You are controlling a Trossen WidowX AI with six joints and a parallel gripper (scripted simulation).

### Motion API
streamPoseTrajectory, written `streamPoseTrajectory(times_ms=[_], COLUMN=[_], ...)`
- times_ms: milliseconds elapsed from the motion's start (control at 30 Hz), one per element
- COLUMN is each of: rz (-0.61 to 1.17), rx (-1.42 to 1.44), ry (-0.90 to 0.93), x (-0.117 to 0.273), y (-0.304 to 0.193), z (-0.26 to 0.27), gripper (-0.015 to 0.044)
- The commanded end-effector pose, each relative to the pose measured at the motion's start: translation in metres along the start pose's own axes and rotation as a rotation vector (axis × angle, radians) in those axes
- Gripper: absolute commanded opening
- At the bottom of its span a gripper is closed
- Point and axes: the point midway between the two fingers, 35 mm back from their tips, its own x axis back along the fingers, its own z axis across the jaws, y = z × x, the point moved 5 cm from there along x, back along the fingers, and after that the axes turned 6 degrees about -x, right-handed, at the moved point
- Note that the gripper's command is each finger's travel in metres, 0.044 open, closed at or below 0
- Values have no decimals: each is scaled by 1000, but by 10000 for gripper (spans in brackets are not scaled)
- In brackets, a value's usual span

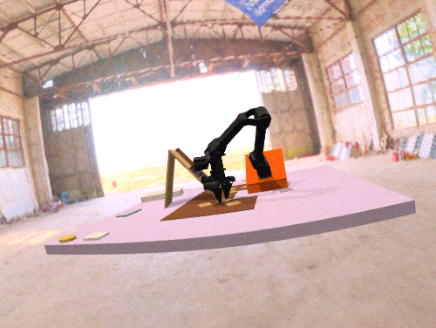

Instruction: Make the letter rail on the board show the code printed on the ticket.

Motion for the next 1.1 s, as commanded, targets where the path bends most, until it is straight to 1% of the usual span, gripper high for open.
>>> streamPoseTrajectory(times_ms=[0, 1067], rz=[3, -4], rx=[4, 2], ry=[2, 1], x=[3, 22], y=[0, 3], z=[0, -4], gripper=[0, 0])
